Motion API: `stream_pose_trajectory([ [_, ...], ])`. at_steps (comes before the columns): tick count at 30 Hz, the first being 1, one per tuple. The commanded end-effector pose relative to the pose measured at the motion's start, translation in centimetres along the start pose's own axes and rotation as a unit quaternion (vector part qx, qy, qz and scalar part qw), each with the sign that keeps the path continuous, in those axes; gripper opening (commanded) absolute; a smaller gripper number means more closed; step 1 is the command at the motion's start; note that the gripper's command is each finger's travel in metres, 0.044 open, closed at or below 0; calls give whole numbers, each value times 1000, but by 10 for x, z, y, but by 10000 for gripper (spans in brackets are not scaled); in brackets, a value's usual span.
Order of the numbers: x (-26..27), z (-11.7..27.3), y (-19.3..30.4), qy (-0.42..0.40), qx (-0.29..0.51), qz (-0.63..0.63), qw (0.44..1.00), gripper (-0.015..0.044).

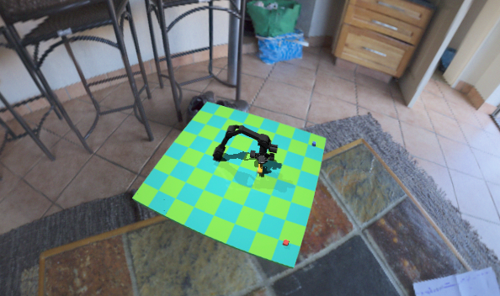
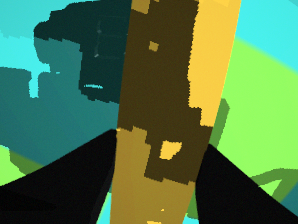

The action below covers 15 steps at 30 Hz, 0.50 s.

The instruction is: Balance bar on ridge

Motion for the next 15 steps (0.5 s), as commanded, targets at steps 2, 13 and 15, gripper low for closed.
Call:
stream_pose_trajectory([
  [2,0,-1,0,-1,-1,0,1000,0],
  [13,0,-2,0,-1,-1,0,1000,0],
  [15,0,-2,0,-1,-1,0,1000,0],
])
Point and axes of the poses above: the point midway between the two fingers, 35 mm back from their tips, its own z axis back along the fingers, its own x axis across the jaws, y = z × x, the point moved 2 cm from there along z, back along the fingers, and after that the axes turned 10 degrees about -z, right-handed, at the moved point
